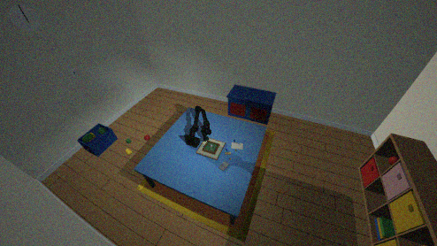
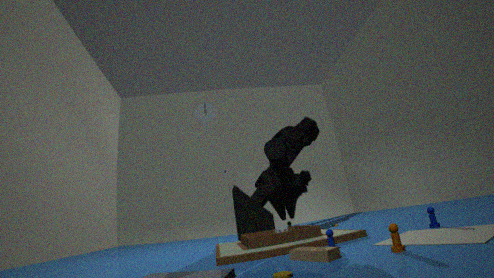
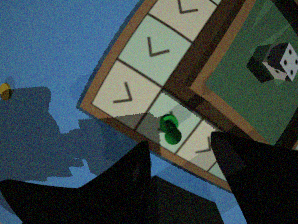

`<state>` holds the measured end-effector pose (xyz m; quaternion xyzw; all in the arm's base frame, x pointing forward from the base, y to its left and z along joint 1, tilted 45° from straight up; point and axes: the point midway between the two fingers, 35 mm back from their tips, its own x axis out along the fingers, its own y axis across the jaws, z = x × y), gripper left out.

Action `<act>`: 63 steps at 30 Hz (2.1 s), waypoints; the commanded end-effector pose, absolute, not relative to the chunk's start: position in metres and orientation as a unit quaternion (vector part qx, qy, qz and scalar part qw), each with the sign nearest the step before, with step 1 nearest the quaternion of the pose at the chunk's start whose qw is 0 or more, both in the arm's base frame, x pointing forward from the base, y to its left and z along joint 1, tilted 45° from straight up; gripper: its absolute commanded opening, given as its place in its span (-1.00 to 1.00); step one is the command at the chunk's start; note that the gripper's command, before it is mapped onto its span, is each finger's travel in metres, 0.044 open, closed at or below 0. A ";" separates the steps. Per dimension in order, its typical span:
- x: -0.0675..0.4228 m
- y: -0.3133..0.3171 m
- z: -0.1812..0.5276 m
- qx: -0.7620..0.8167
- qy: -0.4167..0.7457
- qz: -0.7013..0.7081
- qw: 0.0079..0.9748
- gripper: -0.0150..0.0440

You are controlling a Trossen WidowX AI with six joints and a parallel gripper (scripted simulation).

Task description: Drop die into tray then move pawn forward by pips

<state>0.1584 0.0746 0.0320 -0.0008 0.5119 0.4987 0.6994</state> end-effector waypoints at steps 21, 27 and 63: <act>0.155 0.098 0.010 0.006 0.511 0.500 0.699 0.01; 0.155 0.098 0.010 0.006 0.511 0.500 0.699 -0.33; 0.159 0.019 0.083 0.000 0.518 0.494 0.699 -0.49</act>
